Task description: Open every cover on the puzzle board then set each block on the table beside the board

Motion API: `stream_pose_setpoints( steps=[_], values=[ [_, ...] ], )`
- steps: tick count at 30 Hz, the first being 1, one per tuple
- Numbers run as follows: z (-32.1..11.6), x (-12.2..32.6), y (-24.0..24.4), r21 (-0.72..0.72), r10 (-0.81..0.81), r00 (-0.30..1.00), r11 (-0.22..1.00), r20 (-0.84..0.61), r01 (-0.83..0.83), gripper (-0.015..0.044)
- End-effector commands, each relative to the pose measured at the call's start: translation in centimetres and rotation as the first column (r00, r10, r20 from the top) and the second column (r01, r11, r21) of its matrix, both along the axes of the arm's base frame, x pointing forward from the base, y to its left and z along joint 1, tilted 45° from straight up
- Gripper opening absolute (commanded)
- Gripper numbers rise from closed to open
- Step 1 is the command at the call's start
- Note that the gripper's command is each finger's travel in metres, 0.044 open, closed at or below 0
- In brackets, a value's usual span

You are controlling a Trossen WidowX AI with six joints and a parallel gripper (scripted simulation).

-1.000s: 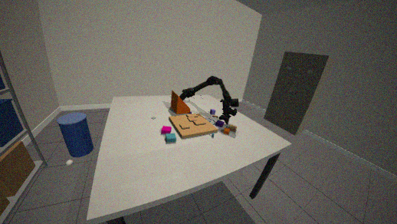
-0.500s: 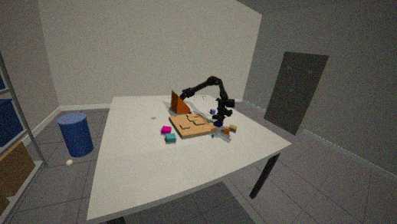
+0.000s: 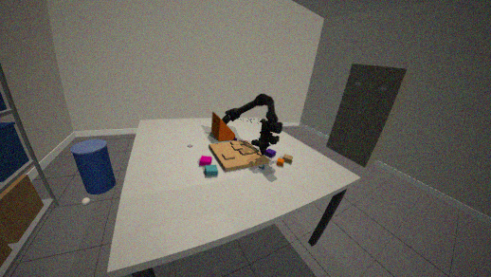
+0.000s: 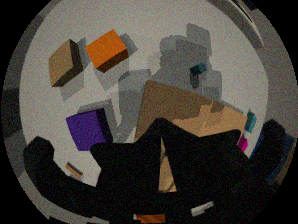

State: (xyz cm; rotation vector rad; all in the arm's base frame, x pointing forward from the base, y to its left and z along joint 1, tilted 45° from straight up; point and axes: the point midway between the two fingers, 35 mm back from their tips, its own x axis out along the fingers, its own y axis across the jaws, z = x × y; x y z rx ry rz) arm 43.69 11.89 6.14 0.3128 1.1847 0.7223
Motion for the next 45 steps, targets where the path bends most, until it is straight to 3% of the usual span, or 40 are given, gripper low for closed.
stream_pose_setpoints(
  steps=[1,21,45],
  values=[
    [-1.1,-0.2,-1.5,-0.019,-0.005,1.0,1.0,-0.023,0.004,0.0],
    [-6.7,-2.8,-10.5,-0.05,-0.039,0.985,0.998,-0.17,0.03,0.0],
    [-11.9,-8.7,-19.1,0.05,-0.06,0.938,0.995,-0.342,0.082,0.0]
  ],
)
